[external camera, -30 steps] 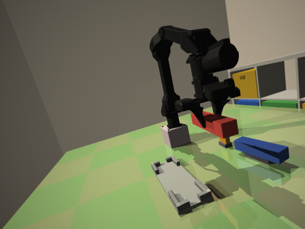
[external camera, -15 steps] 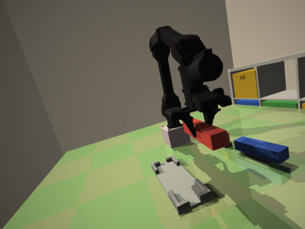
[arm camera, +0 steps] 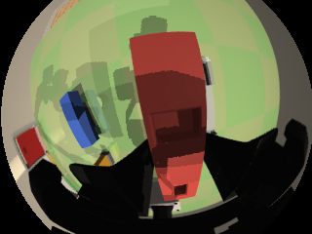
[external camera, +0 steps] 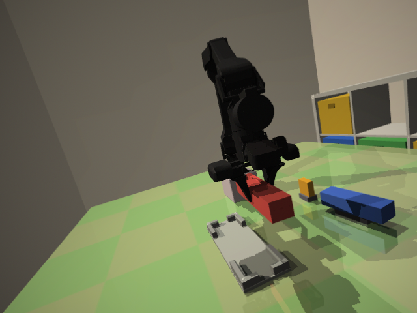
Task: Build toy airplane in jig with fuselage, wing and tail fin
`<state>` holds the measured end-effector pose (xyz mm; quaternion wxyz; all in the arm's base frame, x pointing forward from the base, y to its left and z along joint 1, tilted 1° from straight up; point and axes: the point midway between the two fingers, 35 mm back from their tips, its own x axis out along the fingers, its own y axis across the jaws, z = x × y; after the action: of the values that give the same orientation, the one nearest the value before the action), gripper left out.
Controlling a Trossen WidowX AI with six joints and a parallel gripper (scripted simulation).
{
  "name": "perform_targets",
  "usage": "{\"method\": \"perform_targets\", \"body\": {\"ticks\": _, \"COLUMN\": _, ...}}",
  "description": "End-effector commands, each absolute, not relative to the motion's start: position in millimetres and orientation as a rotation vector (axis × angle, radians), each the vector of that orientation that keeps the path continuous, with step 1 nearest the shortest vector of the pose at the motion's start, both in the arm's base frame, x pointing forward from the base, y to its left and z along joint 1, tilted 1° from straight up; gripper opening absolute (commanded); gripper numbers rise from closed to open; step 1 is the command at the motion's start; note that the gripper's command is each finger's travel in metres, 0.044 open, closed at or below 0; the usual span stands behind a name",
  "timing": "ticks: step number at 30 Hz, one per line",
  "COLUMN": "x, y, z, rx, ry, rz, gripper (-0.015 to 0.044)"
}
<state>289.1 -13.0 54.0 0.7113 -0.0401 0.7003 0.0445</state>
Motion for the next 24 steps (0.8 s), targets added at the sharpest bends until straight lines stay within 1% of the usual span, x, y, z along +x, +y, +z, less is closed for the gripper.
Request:
{"method": "perform_targets", "body": {"ticks": 1, "x": 289, "y": -27, "z": 47, "rx": -0.098, "ry": 1.557, "rz": 0.105, "gripper": 0.0}}
{"method": "perform_targets", "body": {"ticks": 22, "x": 285, "y": -84, "z": 23, "rx": -0.125, "ry": 1.555, "rz": 0.127, "gripper": 0.0}}
{"method": "perform_targets", "body": {"ticks": 24, "x": 285, "y": -84, "z": 24, "rx": -0.125, "ry": 1.555, "rz": 0.127, "gripper": 0.0053}}
